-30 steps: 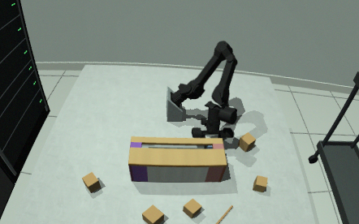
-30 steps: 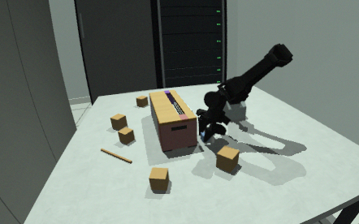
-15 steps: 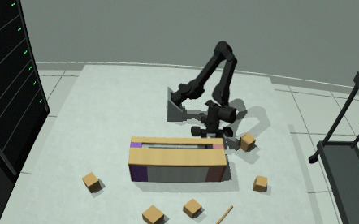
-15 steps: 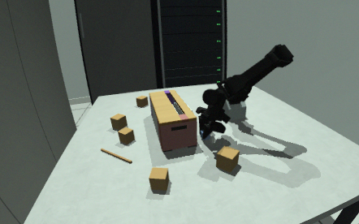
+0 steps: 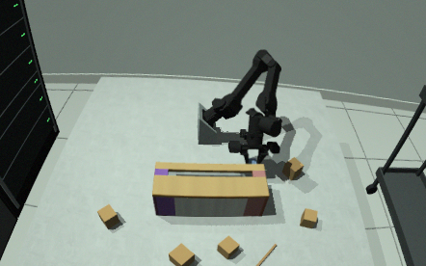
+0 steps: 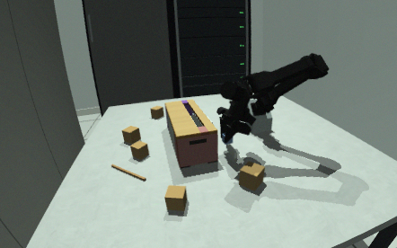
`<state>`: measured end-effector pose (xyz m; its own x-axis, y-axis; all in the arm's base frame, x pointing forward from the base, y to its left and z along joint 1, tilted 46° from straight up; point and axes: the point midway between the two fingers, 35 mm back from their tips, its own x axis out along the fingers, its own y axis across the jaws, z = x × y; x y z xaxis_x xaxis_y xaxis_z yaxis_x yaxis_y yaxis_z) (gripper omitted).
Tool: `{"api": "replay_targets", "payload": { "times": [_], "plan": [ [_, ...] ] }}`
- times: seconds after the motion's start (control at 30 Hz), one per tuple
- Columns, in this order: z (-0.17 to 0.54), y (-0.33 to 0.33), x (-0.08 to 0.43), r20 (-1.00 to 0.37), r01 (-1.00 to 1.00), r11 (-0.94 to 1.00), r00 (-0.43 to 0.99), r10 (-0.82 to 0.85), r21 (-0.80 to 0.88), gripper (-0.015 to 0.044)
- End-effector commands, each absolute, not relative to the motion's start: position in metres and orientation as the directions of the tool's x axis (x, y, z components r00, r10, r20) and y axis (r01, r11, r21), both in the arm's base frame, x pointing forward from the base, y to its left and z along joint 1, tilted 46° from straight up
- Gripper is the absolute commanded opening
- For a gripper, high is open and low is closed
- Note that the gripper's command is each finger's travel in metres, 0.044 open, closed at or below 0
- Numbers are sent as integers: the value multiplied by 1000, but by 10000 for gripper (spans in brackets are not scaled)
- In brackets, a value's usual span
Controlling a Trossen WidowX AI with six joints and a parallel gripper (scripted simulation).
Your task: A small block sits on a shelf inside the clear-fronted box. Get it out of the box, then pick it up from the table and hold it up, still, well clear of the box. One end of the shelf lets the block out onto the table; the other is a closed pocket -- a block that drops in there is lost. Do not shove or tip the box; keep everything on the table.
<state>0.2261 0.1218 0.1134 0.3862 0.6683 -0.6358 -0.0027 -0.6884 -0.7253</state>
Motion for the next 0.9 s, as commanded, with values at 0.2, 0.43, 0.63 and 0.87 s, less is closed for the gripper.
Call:
{"api": "replay_targets", "payload": {
  "times": [0.2, 0.43, 0.63, 0.87],
  "plan": [
    [116, 114, 226, -638, -277, -576, 375, 672, -769, 0],
    [116, 109, 227, -643, -523, -423, 364, 674, -740, 0],
    [115, 104, 227, -645, -700, -265, 356, 676, -663, 0],
    [115, 99, 227, -647, -852, -60, 346, 680, -520, 0]
  ]
}}
